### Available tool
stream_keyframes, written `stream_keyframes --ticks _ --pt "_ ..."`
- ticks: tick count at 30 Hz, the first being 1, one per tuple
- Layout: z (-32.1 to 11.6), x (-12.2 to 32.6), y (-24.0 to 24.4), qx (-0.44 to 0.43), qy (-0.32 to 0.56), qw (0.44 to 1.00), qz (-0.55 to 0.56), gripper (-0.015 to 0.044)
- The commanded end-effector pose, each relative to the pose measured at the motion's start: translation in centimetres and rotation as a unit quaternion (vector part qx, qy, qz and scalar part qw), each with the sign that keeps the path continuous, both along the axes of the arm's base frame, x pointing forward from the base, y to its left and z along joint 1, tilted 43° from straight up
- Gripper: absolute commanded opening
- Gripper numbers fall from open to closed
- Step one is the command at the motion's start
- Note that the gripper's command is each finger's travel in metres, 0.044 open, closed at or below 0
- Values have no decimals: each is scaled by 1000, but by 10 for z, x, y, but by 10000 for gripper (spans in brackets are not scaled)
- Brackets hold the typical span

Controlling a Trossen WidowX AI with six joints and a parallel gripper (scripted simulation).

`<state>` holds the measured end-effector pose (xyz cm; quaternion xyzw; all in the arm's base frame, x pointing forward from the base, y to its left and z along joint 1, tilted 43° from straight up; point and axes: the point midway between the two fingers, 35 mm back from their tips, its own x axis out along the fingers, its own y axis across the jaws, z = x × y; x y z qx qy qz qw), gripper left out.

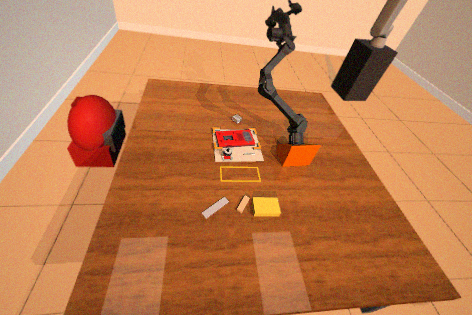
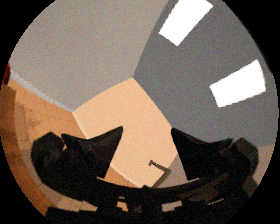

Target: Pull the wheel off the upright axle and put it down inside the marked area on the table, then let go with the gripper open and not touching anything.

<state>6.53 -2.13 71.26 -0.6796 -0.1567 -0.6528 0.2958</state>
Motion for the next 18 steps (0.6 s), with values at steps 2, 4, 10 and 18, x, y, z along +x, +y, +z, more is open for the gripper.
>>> stream_keyframes --ticks 2,4,10,18 --pt "1 -7 1 -2 -10 1000 10 348" --pt "3 -25 3 -5 -37 999 39 300" --pt "4 -85 -5 -4 -126 984 128 300" --pt "-8 -152 -51 25 -242 942 233 300"
